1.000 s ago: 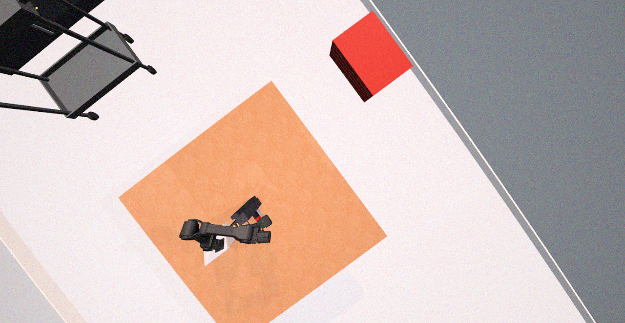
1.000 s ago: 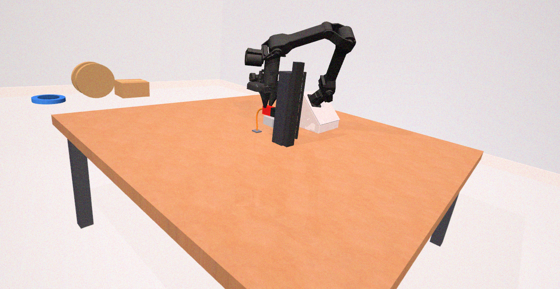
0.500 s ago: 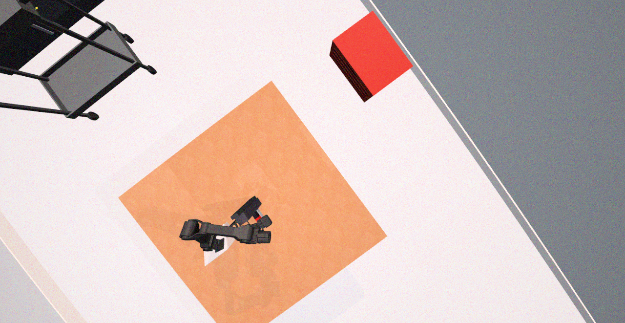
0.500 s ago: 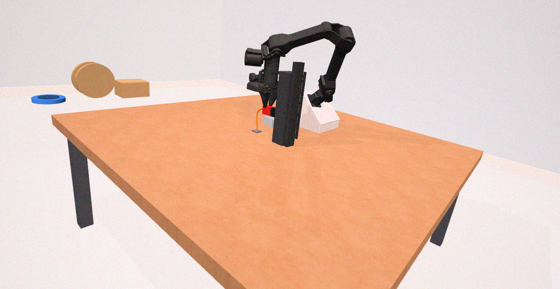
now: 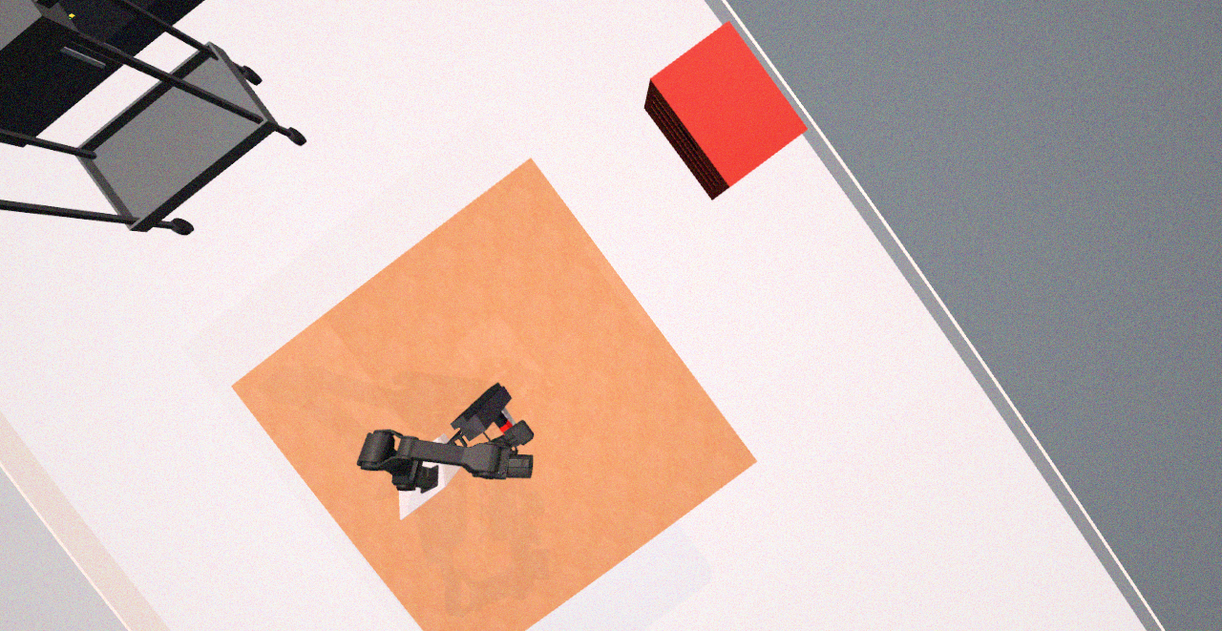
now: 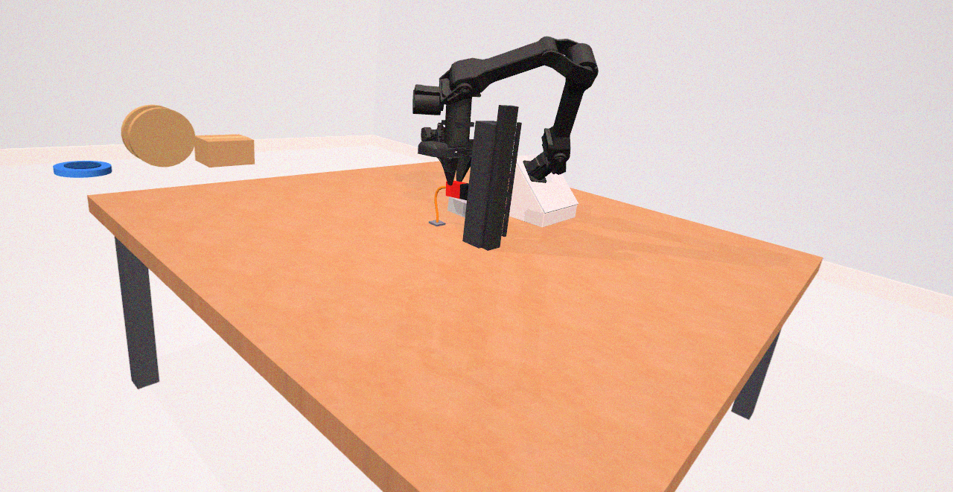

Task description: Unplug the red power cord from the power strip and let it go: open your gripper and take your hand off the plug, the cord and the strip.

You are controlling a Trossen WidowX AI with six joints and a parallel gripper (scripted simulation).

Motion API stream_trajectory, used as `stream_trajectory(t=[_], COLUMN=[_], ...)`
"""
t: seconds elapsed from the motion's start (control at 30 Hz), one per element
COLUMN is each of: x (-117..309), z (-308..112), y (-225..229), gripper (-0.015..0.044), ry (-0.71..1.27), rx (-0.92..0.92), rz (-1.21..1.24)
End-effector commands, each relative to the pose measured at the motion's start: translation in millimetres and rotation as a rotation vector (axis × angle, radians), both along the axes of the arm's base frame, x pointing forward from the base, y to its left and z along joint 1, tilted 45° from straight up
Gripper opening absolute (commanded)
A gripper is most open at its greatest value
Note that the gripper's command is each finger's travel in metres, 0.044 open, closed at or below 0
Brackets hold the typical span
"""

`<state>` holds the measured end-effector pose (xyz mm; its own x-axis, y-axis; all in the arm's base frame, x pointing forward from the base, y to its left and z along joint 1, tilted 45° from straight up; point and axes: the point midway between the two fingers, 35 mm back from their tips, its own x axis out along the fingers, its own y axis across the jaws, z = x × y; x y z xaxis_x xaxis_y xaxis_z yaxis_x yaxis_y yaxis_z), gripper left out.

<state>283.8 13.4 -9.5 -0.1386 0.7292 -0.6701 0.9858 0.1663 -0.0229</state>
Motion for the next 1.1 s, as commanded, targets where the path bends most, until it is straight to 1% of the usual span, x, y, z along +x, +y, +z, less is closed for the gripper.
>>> stream_trajectory(t=[0.0,0.2,0.33,0.63,0.77,0.9,1.07], x=[4.8,5.5,4.3,4.3,8.4,11.2,11.2], z=[-16.6,-22.0,-16.9,-16.9,-28.4,-48.8,-50.1], y=[-26.5,-34.6,-24.6,-24.6,-43.2,-74.2,-76.1], gripper=[0.0000,0.0000,0.0105,0.0341,0.0440,0.0440,0.0440], ry=[-0.005,-0.005,-0.001,-0.001,-0.002,-0.003,-0.003], rx=[-0.066,-0.066,-0.060,-0.060,-0.063,-0.064,-0.064], rz=[-0.013,-0.013,-0.012,-0.012,-0.013,-0.012,-0.012])
